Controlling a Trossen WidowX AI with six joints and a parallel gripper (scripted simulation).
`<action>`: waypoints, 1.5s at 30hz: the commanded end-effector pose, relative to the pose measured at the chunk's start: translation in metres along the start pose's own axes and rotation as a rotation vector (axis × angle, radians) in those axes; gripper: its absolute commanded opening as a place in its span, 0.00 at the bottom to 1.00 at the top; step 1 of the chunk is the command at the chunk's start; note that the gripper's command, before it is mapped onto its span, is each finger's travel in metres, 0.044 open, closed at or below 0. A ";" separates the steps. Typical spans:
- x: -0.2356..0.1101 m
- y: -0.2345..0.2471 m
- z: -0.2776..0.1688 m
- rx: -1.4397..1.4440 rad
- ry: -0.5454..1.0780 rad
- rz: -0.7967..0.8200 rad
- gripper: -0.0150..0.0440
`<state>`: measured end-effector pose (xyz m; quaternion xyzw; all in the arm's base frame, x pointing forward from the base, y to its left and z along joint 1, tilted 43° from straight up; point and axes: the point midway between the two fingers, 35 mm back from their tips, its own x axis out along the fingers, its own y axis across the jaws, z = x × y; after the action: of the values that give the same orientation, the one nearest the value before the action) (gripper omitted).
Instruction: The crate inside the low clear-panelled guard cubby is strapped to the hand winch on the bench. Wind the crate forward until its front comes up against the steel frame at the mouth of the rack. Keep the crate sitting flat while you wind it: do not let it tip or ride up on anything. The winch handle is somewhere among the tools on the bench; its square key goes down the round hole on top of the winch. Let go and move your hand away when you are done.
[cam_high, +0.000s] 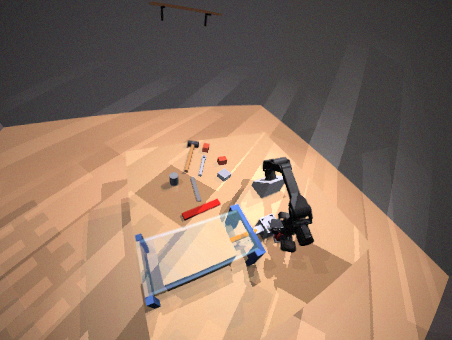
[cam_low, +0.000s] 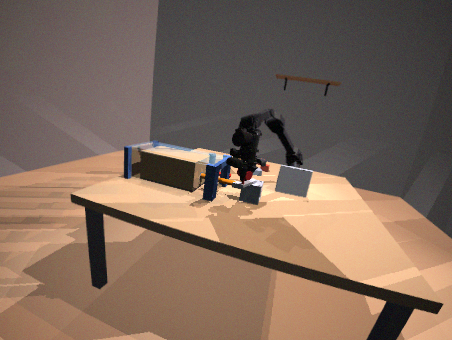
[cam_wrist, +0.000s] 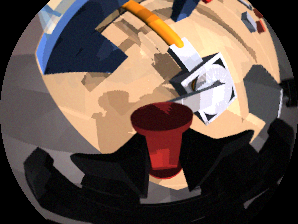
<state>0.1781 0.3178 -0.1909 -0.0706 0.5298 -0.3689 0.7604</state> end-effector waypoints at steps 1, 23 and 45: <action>-0.002 -0.012 -0.027 -0.039 0.027 -0.022 0.25; -0.002 -0.017 -0.034 -0.039 0.028 -0.022 0.25; -0.003 -0.041 -0.056 -0.041 0.030 -0.023 0.25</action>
<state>0.1332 0.3152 -0.1942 -0.0662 0.5390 -0.3612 0.7581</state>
